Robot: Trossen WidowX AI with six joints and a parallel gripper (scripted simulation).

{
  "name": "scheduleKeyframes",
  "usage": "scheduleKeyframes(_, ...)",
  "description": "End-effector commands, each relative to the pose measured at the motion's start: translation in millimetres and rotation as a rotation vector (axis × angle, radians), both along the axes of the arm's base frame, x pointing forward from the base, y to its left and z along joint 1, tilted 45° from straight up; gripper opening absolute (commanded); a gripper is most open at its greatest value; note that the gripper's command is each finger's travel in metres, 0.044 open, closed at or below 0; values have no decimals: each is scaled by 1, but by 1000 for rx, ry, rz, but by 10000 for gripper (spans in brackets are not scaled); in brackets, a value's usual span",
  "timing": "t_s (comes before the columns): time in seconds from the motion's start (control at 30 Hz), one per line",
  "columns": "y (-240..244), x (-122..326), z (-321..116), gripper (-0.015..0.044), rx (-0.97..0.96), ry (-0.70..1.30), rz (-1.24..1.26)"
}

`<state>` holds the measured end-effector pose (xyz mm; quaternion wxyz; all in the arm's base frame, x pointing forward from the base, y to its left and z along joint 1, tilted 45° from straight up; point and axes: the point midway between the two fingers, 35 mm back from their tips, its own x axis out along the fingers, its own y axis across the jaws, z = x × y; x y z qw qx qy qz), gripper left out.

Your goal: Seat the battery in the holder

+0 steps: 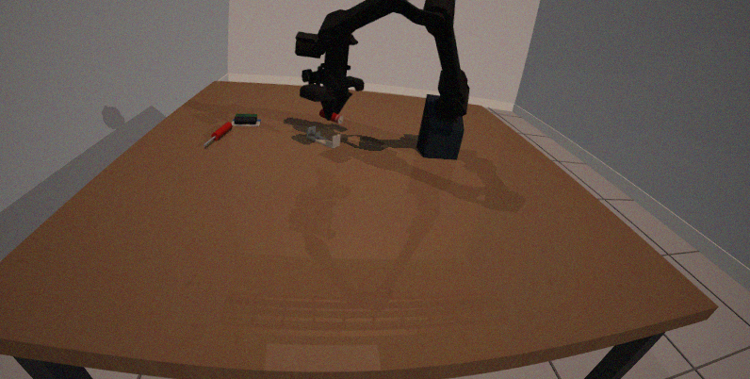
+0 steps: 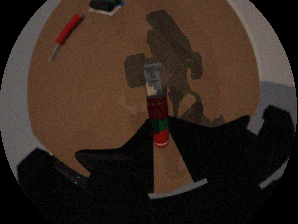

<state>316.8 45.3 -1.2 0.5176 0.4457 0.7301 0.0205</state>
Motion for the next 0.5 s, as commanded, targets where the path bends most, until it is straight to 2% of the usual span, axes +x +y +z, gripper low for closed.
scheduleKeyframes(0.0,-13,10,-13,70,2,-6,13)
scheduleKeyframes(0.2,-21,16,-22,70,8,-13,21)
scheduleKeyframes(0.47,-9,13,-31,70,69,47,78)
